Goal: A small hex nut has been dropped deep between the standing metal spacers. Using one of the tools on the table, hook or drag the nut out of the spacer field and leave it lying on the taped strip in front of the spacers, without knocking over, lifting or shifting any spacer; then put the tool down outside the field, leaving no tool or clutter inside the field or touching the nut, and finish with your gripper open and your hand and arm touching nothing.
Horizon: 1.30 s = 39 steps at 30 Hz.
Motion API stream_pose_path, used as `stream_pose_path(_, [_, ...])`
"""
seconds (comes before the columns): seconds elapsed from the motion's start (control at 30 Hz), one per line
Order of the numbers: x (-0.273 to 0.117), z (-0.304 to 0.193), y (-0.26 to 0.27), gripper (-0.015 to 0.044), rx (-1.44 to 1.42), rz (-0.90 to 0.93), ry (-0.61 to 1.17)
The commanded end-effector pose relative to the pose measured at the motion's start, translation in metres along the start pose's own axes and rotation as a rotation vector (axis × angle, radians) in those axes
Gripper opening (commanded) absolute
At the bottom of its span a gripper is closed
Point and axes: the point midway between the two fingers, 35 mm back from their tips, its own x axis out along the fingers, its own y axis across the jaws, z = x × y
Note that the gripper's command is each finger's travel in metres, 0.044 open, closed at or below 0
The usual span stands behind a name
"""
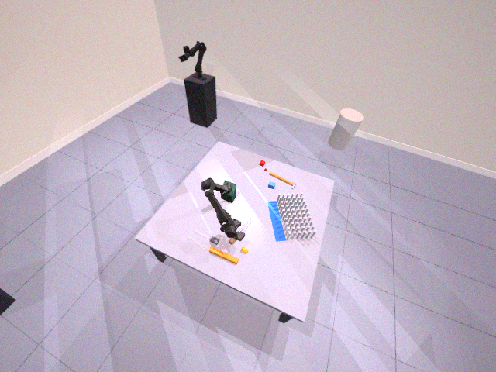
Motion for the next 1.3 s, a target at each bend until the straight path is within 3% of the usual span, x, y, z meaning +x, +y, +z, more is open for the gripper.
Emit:
stream_pose_path(0.0, [0.006,0.001,0.001,0.0,-0.005,0.001,-0.004])
stream_pose_path(1.13, [0.054,0.001,0.014,0.0,0.009,0.0,0.016])
stream_pose_path(1.27, [0.051,-0.001,0.012,0.0105,0.011,-0.001,0.018])
